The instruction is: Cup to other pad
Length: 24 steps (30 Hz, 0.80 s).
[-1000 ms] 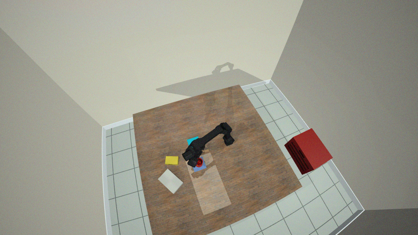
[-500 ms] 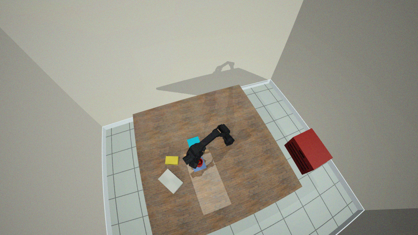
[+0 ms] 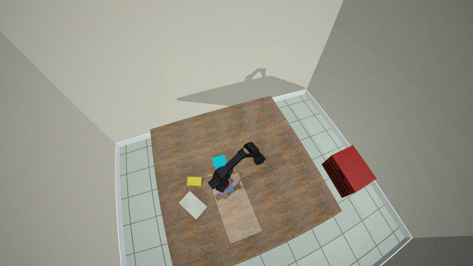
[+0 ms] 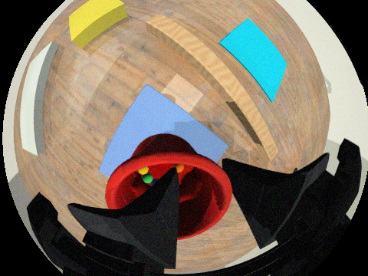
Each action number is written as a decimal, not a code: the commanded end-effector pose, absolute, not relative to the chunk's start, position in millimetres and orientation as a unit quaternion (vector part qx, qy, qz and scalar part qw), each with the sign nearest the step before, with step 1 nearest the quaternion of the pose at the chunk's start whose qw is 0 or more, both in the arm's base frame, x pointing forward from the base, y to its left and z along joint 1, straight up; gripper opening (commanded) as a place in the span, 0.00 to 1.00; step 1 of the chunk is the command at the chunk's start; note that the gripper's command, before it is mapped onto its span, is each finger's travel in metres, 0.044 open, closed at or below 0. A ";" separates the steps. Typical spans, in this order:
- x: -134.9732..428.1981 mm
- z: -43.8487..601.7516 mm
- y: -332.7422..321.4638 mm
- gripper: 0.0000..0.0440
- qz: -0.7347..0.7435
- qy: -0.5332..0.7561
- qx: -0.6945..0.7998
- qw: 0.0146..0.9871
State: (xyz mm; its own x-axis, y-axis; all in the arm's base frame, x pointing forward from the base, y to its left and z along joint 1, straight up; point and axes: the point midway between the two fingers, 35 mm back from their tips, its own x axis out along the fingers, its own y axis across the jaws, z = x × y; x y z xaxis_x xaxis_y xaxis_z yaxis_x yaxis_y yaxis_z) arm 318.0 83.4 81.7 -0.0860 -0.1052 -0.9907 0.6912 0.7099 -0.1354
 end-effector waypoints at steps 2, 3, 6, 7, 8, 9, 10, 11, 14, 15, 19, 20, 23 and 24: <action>315.3 67.1 82.9 0.35 -0.304 0.675 0.206 0.640; 315.1 64.5 82.8 0.29 -0.301 0.676 0.204 0.641; 314.5 58.2 81.0 0.13 -0.293 0.679 0.193 0.645; 314.4 57.6 80.3 0.08 -0.291 0.679 0.191 0.646; 314.3 57.5 79.8 0.04 -0.290 0.679 0.190 0.647; 314.3 58.4 79.4 0.02 -0.288 0.678 0.189 0.649; 314.2 59.6 79.2 0.02 -0.287 0.678 0.189 0.650; 314.4 61.7 79.0 0.02 -0.286 0.677 0.191 0.651; 315.0 67.6 78.5 0.01 -0.286 0.673 0.198 0.653; 315.3 69.7 78.3 0.01 -0.285 0.672 0.200 0.654; 315.5 79.7 76.6 0.00 -0.287 0.666 0.211 0.655; 315.3 82.6 75.9 0.00 -0.288 0.664 0.214 0.656; 314.9 92.9 73.3 0.00 -0.293 0.658 0.226 0.656; 314.8 96.7 72.3 0.00 -0.294 0.656 0.231 0.656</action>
State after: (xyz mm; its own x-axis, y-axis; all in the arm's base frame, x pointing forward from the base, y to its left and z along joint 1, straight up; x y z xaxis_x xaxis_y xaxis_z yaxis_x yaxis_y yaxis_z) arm 313.7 74.0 87.4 -0.0469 -0.0958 -0.9943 0.6710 0.7344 -0.1024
